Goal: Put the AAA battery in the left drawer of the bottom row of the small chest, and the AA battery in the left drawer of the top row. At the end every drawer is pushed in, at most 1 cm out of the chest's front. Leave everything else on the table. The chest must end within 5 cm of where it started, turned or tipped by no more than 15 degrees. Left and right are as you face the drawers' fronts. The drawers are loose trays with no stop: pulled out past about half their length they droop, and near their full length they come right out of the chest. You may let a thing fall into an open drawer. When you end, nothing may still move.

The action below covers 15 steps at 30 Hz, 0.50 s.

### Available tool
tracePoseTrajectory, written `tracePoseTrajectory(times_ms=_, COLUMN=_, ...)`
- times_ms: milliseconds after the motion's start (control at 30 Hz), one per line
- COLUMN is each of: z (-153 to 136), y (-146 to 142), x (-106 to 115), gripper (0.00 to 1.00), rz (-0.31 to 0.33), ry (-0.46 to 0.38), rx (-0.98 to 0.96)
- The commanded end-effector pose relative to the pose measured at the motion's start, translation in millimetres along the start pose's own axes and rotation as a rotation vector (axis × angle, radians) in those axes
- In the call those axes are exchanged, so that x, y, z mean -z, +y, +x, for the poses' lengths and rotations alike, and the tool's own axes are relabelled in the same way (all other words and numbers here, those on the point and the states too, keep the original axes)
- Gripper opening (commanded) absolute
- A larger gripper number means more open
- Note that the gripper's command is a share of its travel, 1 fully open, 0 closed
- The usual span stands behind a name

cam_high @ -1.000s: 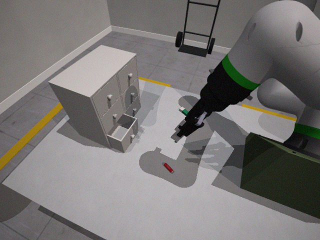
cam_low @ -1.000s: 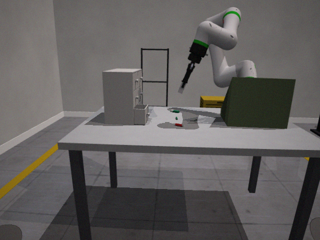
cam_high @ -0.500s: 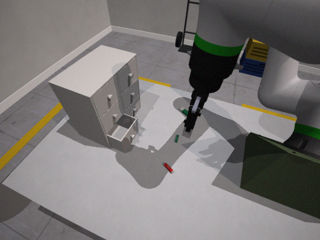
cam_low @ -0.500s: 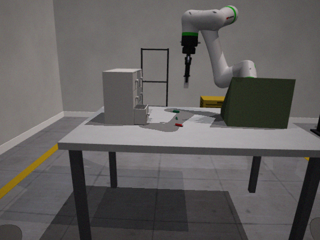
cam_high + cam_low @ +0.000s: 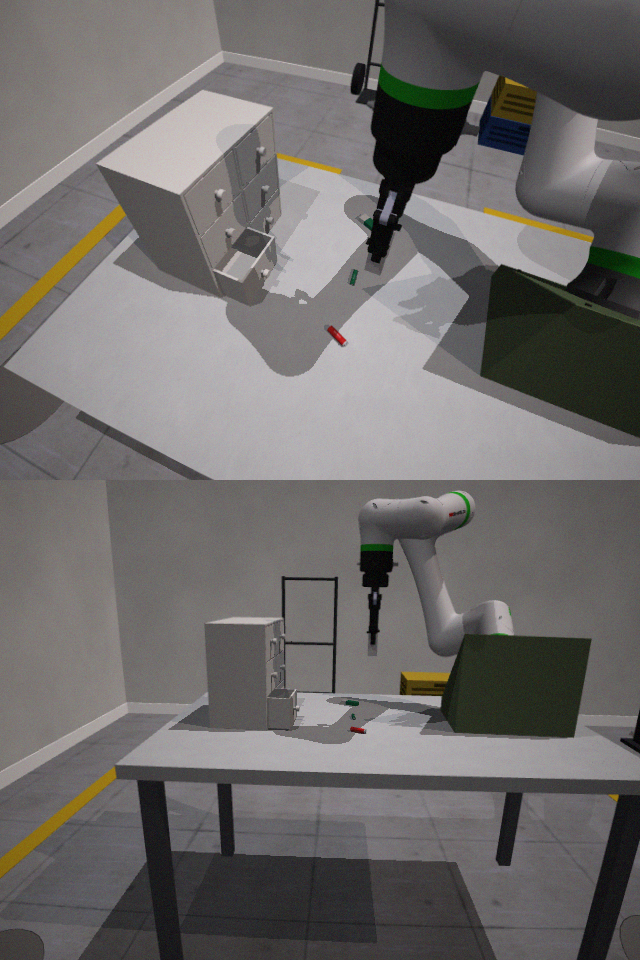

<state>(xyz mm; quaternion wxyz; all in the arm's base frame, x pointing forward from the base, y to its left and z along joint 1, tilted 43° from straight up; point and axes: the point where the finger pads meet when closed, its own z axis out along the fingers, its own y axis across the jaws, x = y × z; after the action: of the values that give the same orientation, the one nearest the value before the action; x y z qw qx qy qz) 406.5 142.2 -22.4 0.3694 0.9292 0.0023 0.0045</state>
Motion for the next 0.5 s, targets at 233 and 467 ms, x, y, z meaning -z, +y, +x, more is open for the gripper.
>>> tracePoseTrajectory(times_ms=233, z=19, y=21, x=-30, gripper=0.20, rz=-0.004, ry=0.004, rx=0.319)
tracePoseTrajectory(times_ms=467, z=38, y=51, x=-75, gripper=0.20, rz=-0.014, ry=0.005, rx=0.590)
